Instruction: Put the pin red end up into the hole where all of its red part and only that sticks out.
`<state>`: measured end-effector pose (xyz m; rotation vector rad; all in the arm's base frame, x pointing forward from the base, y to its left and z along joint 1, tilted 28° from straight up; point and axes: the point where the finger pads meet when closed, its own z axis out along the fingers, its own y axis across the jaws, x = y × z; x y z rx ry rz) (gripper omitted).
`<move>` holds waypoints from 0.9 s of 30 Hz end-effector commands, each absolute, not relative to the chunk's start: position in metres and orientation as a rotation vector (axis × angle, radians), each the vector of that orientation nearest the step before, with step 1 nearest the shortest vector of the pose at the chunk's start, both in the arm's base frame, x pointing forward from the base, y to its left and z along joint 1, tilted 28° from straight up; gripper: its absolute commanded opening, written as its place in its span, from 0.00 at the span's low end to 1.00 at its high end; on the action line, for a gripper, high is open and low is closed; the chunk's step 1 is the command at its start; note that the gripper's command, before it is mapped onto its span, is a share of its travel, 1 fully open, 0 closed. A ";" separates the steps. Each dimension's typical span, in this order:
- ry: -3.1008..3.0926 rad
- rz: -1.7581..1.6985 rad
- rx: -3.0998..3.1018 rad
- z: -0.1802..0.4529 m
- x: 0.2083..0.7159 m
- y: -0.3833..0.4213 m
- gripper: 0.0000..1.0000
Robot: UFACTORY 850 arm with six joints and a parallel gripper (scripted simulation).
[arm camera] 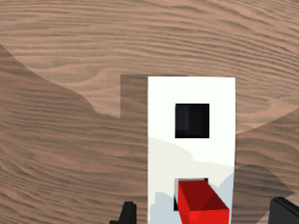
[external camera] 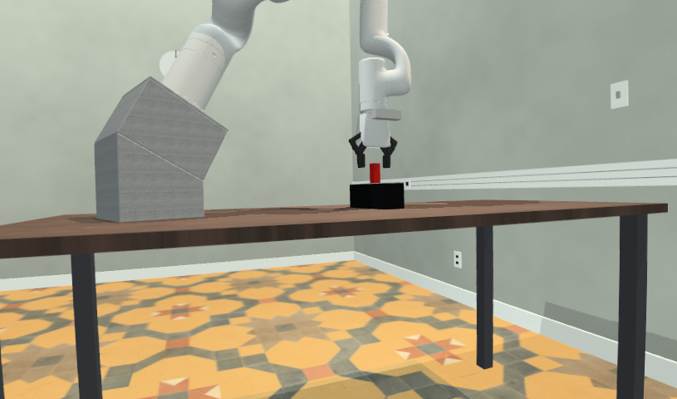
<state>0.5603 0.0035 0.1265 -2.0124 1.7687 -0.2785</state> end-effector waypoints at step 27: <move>1.768 -0.280 -2.012 0.148 0.550 -0.001 1.00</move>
